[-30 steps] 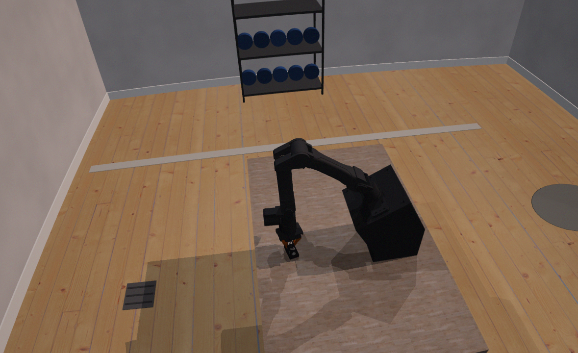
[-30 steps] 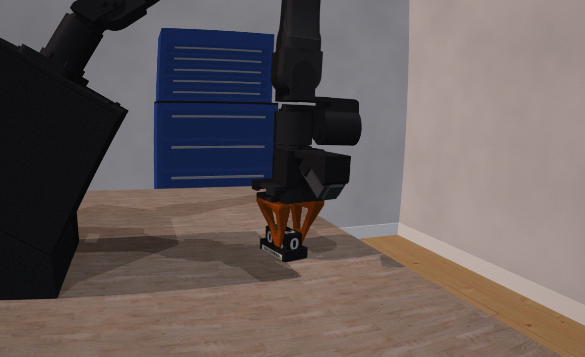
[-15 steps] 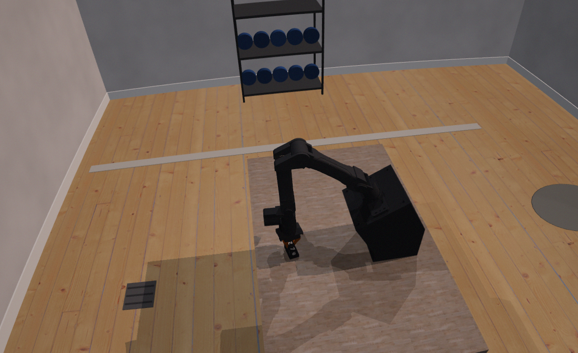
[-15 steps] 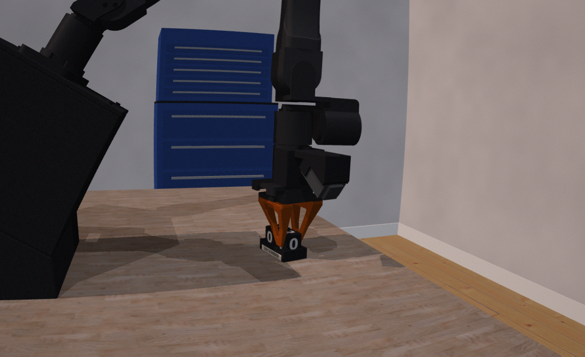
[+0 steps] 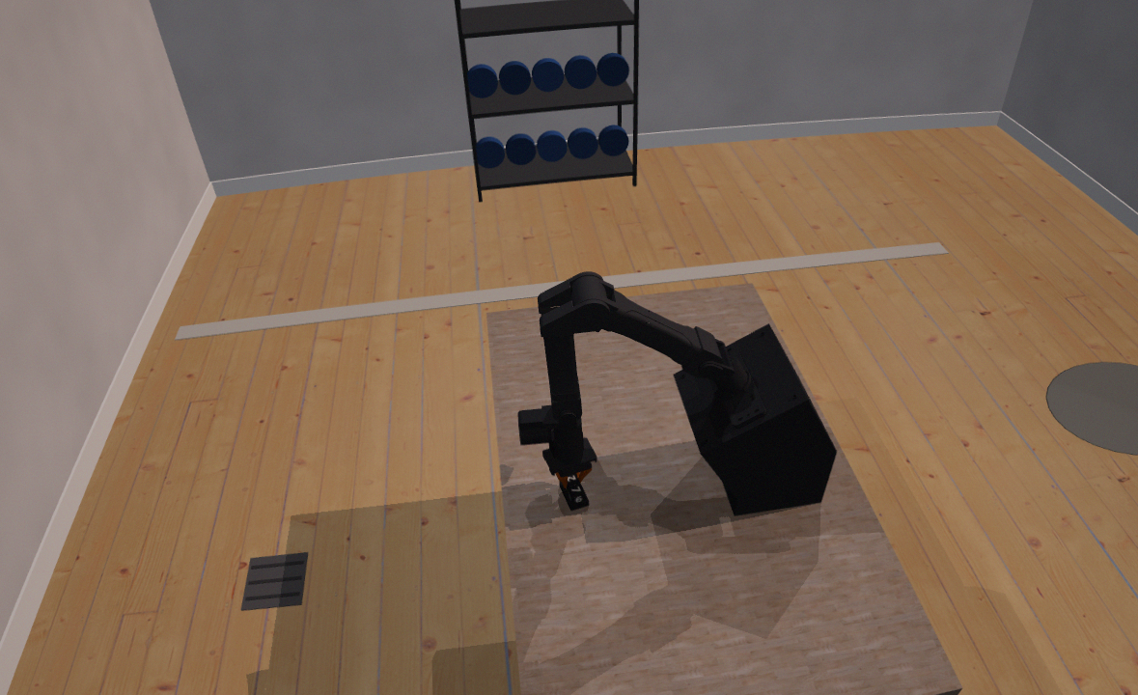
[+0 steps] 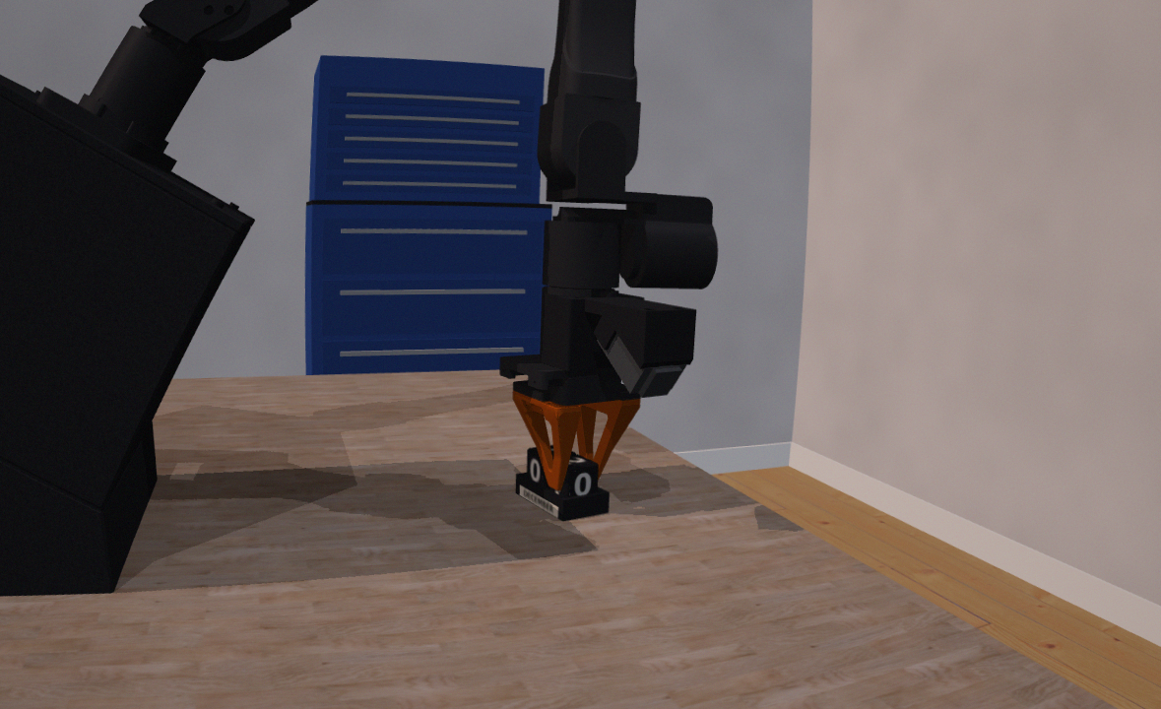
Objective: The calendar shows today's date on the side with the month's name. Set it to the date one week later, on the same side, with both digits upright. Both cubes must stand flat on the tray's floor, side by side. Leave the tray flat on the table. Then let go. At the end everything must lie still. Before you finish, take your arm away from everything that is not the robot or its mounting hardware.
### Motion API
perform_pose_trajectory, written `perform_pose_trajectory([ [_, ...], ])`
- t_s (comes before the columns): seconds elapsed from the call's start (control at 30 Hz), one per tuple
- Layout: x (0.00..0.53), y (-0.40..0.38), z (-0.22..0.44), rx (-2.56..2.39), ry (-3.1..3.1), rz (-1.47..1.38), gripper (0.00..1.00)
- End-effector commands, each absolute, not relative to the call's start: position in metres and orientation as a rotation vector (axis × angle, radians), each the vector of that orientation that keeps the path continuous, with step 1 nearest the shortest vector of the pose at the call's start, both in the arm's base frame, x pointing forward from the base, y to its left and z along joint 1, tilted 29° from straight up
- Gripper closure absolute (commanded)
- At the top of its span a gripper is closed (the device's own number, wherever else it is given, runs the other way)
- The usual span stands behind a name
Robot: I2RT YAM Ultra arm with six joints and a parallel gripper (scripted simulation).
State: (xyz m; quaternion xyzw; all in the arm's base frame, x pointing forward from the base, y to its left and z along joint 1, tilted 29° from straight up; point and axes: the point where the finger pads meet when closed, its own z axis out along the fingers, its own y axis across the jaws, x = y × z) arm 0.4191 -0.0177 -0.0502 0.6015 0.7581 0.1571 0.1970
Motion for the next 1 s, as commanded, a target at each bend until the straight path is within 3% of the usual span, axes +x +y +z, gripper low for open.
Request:
perform_pose_trajectory([
  [0.0,0.422,-0.018,-0.046,1.677,2.112,0.444,0.74],
  [0.97,0.372,-0.018,0.041,1.677,2.112,0.444,0.74],
])
